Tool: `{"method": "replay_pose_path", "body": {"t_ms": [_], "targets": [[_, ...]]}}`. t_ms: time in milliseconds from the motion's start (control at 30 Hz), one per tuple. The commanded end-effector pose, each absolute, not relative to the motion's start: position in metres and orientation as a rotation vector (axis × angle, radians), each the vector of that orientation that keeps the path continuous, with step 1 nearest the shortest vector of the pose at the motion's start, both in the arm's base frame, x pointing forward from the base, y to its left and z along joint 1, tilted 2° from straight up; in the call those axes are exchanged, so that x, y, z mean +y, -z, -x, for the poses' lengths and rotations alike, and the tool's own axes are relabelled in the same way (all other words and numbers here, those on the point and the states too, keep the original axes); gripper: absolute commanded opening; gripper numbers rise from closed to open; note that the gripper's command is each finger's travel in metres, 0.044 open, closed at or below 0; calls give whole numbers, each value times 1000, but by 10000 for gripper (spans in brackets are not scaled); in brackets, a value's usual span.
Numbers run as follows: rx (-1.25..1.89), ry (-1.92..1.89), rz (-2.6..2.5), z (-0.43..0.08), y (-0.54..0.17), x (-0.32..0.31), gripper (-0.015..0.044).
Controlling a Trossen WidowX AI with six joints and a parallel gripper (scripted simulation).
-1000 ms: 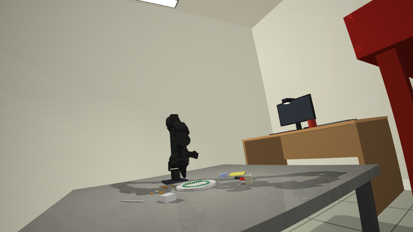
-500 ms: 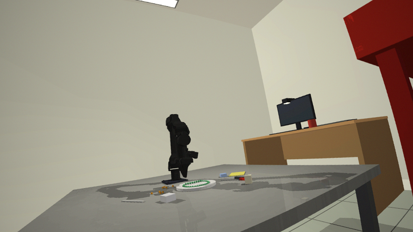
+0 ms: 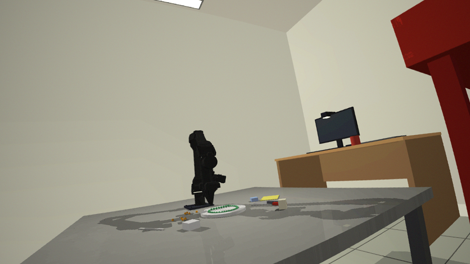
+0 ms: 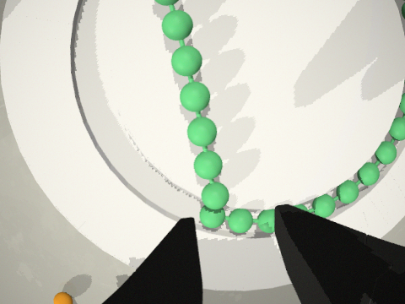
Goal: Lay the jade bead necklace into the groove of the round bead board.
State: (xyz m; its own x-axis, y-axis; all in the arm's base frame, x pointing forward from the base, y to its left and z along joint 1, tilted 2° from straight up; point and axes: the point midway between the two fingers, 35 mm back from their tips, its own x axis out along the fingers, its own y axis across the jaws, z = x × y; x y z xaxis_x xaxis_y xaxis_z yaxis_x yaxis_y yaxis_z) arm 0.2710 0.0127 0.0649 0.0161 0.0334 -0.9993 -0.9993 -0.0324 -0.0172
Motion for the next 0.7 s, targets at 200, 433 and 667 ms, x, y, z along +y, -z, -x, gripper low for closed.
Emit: {"method": "replay_pose_path", "body": {"t_ms": [200,433,667], "targets": [[1162,-1251,1212,-269,-46,14,120],[1162,-1254,1212,-268,-40,14,120],[1164,-1246,1213,-269,-43,13,0]]}}
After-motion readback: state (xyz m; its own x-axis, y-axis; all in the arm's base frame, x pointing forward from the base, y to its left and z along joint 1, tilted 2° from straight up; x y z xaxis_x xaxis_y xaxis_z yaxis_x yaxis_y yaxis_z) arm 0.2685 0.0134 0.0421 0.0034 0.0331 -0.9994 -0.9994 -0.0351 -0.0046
